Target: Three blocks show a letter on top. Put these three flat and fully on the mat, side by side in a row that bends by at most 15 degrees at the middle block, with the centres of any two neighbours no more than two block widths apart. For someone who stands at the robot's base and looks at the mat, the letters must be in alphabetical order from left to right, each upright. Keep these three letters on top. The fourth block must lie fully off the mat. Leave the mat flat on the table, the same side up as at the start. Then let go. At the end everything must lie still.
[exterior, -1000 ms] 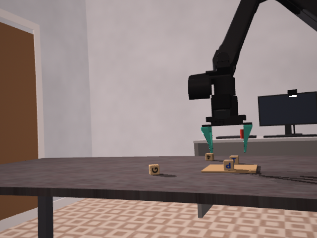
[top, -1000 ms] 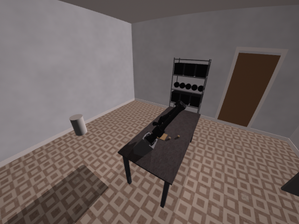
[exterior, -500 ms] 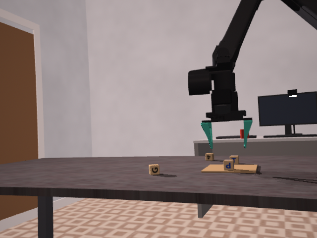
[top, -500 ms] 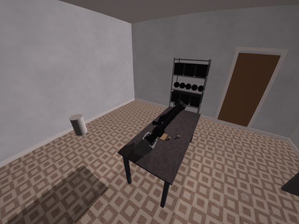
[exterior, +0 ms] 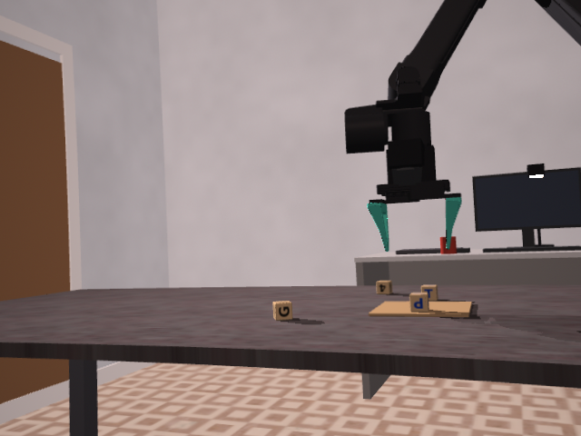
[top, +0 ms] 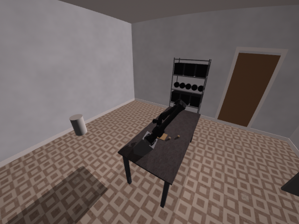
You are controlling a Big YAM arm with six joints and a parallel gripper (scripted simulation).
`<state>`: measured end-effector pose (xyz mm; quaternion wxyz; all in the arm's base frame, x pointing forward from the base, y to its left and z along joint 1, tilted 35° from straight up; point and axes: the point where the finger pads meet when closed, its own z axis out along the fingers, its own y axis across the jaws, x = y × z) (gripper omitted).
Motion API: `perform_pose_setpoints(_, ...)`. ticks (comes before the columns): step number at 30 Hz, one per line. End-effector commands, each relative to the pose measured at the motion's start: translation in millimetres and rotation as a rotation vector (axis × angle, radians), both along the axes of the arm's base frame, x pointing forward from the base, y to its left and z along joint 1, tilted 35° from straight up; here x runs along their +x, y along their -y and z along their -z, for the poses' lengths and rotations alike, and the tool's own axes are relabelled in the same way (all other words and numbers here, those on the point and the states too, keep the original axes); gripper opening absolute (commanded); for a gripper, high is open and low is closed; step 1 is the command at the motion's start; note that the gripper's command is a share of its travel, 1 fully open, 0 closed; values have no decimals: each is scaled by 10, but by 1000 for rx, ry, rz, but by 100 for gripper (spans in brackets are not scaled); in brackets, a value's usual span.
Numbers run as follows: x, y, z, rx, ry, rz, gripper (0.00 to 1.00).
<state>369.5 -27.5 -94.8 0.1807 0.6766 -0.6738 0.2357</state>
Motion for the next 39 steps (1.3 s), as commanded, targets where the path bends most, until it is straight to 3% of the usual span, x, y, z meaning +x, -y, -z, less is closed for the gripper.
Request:
perform_pose_setpoints(1, 151, -31, -147, 11, 45, 20, 90)
perform_pose_setpoints(6, 122, -54, -95, 8, 29, 13, 90)
perform_pose_setpoints(7, 138, -57, -92, 9, 35, 10, 100)
perform_pose_setpoints(23, 199, 17, -152, 15, 68, 59, 100)
perform_pose_setpoints(28, 277, 90, -229, 32, 152, 180, 100)
perform_pose_setpoints(33, 415, 255, -346, 59, 303, 409, 100)
perform_pose_setpoints(39, 594, 515, -526, 81, 426, 616, 100)
